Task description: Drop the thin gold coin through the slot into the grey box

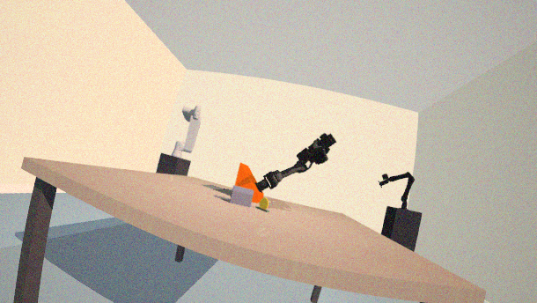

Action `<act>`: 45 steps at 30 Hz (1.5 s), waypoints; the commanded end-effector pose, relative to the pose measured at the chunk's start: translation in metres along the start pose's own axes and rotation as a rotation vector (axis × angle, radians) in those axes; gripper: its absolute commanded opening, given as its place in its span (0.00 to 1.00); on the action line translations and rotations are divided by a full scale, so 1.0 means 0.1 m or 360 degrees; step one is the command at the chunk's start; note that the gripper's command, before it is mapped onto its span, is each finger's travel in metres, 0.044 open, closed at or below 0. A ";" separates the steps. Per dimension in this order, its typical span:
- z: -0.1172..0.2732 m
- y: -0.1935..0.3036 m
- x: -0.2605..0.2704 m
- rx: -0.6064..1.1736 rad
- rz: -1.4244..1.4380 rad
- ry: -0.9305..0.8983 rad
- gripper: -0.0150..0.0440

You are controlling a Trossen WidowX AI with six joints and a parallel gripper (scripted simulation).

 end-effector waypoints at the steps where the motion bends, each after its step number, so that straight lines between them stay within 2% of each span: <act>1: -0.39 -0.02 0.29 -0.0129 -0.0133 -0.0350 0.53; 10: -1.06 -0.07 1.09 -0.0431 -0.0659 -0.1207 0.53; 20: -1.41 -0.11 1.80 -0.0651 -0.1539 -0.2022 0.53; 45: -1.57 -0.57 2.16 -0.0663 -0.1605 -0.2066 0.53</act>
Point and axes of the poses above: the point midway between the two fingers, 35 mm back from their tips, its own z axis back along the fingers, its own x axis across the jaws, y = z × x, the point moved 1 cm from there along z, back along the fingers, and after that the axes turned 8 degrees about z, right-handed, at the moved point
